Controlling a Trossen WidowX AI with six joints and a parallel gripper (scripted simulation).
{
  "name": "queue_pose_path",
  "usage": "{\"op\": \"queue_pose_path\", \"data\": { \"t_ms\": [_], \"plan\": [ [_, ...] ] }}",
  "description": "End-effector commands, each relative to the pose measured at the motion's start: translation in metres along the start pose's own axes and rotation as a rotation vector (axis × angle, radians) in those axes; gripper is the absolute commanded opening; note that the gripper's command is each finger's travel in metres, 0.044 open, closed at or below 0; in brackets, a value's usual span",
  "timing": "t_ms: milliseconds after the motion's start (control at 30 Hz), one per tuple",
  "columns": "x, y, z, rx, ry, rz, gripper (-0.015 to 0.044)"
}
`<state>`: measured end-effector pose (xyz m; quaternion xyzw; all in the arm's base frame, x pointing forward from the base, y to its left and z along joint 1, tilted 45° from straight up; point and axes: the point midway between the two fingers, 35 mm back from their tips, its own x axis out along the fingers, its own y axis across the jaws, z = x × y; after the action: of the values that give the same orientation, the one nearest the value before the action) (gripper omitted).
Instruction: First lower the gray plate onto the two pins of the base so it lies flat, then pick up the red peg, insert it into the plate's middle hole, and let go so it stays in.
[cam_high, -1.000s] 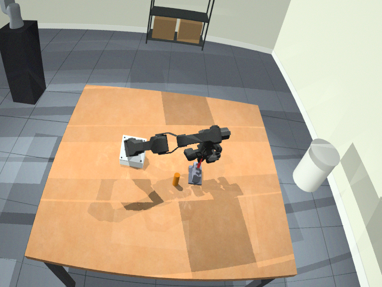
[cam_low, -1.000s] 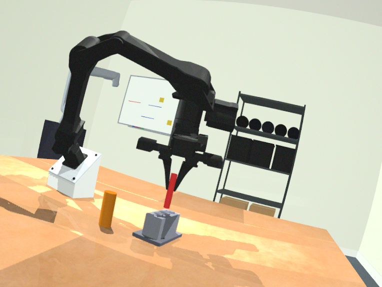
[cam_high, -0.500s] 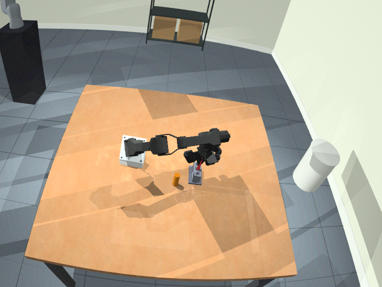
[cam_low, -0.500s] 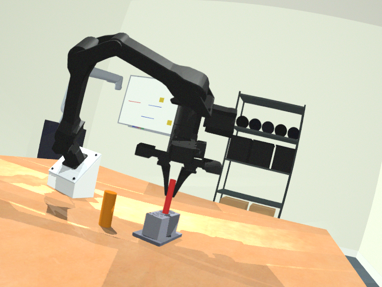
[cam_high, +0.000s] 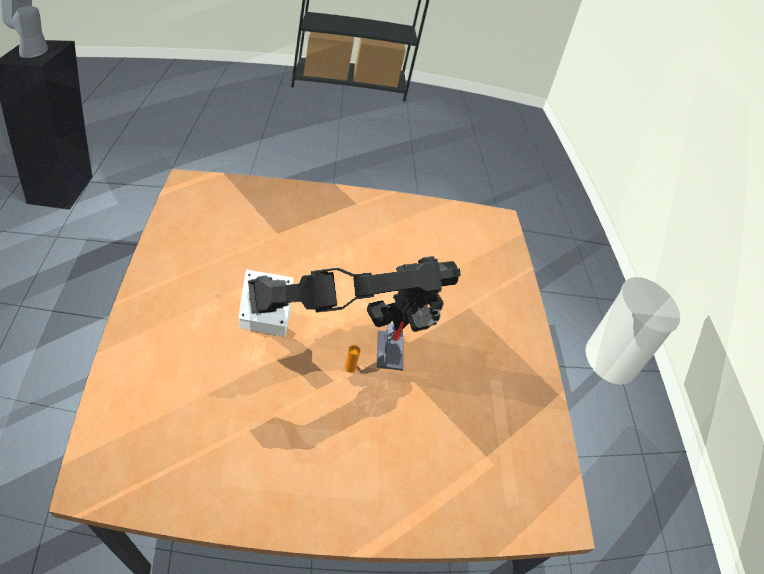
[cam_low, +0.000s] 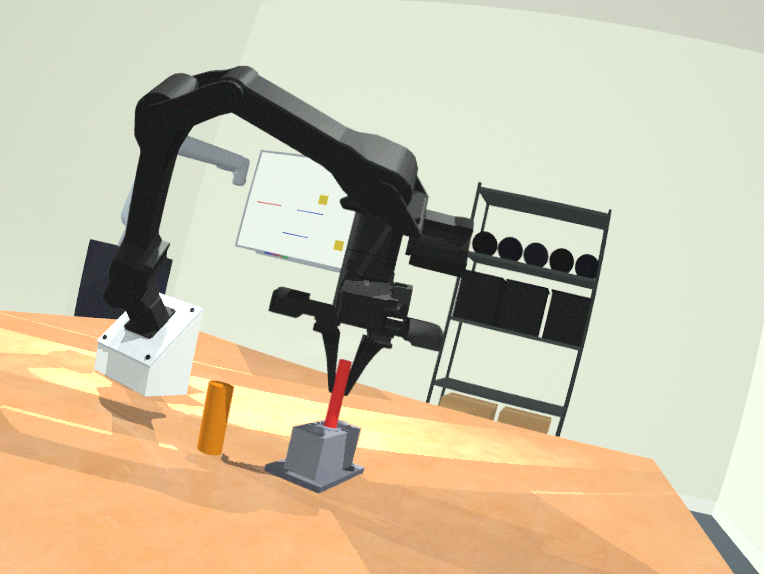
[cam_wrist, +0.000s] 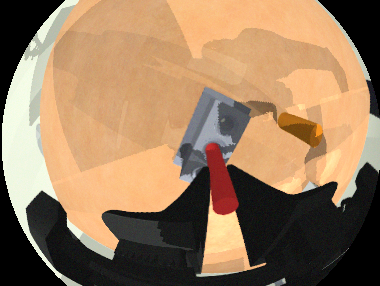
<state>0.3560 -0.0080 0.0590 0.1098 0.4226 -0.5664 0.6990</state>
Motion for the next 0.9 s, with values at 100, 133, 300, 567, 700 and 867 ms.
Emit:
{"op": "queue_pose_path", "data": {
  "t_ms": [100,133,300,567,700,867],
  "plan": [
    [0.0015,-0.0004,-0.0017,0.001,0.0,0.0,0.0],
    [0.0017,-0.0005,-0.0019,0.001,0.0,0.0,0.0],
    [0.0023,-0.0008,-0.0026,0.001,0.0,0.0,0.0],
    [0.0019,-0.0005,-0.0019,0.001,0.0,0.001,0.0],
    [0.0019,-0.0005,-0.0019,0.001,0.0,0.001,0.0],
    [0.0019,-0.0005,-0.0019,0.001,0.0,0.001,0.0105]
  ]
}}
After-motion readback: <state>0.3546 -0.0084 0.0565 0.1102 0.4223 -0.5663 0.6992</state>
